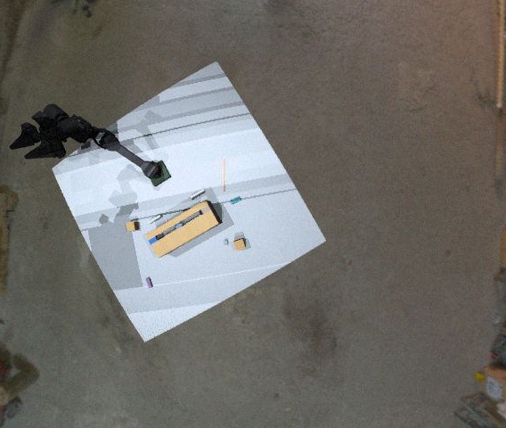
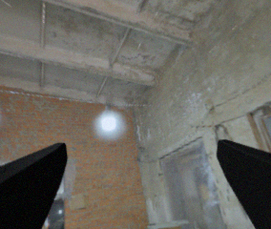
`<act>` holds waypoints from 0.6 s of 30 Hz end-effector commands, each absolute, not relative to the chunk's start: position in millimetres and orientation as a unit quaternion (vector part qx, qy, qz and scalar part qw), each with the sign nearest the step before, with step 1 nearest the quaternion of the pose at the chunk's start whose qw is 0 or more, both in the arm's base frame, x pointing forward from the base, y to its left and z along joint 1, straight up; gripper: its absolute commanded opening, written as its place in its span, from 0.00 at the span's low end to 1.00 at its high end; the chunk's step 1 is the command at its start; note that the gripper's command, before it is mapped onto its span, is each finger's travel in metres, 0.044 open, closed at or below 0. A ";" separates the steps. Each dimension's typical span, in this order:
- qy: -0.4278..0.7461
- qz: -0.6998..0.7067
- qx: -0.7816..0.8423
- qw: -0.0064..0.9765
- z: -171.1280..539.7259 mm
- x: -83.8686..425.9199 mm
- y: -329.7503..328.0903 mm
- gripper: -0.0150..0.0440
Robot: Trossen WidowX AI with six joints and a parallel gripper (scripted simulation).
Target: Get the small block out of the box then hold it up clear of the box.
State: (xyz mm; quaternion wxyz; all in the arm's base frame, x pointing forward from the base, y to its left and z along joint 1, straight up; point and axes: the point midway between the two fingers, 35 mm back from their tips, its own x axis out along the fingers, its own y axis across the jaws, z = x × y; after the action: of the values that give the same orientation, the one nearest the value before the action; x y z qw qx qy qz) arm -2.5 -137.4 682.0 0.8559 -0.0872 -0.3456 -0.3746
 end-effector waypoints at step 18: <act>-0.155 -0.207 -0.409 0.875 621.0 213.1 7.8 0.93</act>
State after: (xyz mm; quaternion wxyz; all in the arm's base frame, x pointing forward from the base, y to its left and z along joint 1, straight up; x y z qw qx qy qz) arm 185.5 -4.1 639.0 0.8796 -0.3754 -0.1864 -0.2250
